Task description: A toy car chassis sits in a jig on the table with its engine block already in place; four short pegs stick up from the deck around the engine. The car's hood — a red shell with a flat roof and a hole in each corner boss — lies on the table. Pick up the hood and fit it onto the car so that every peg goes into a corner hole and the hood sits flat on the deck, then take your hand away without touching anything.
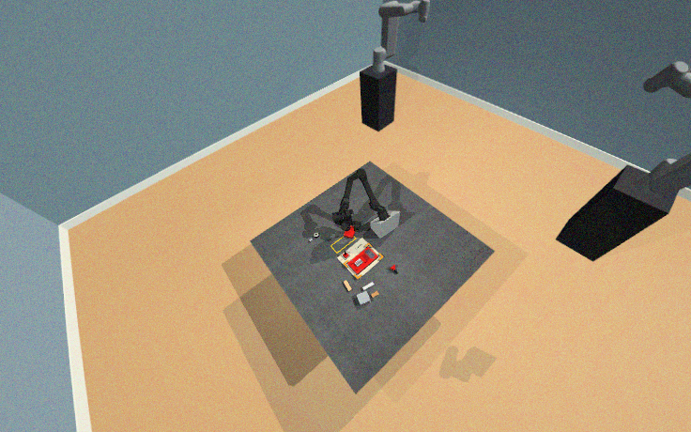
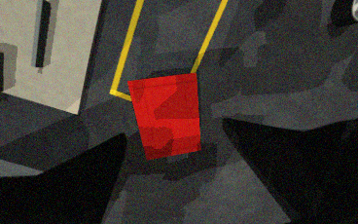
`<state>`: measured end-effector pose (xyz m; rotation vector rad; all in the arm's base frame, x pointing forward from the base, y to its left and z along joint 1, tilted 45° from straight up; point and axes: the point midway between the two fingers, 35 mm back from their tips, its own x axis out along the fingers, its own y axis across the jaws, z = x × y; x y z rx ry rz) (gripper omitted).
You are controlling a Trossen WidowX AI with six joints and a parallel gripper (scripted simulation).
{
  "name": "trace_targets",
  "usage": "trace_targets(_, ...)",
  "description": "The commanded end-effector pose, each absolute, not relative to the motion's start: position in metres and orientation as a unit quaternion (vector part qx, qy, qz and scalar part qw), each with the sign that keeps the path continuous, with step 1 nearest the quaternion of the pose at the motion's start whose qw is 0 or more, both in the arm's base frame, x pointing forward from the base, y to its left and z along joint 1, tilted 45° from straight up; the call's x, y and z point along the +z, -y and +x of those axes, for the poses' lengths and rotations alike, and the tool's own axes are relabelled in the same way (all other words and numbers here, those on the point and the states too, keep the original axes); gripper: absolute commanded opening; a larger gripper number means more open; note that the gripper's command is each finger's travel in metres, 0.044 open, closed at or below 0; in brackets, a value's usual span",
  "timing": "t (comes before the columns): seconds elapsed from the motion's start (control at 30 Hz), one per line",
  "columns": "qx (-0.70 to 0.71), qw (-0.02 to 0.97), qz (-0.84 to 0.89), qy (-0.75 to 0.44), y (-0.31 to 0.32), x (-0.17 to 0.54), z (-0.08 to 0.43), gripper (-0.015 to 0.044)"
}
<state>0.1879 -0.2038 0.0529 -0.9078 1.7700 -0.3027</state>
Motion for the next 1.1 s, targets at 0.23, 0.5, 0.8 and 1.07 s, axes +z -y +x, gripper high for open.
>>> trace_targets(0.23,-0.12,0.533,-0.38,-0.746,0.21,0.042,0.184,0.044)
trace_targets(0.5,-0.121,0.532,-0.381,-0.746,0.215,0.037,0.182,0.044)
trace_targets(0.8,-0.121,0.532,-0.381,-0.746,0.219,0.033,0.181,0.044)
trace_targets(1.07,-0.121,0.532,-0.381,-0.746,0.22,0.032,0.181,0.044)
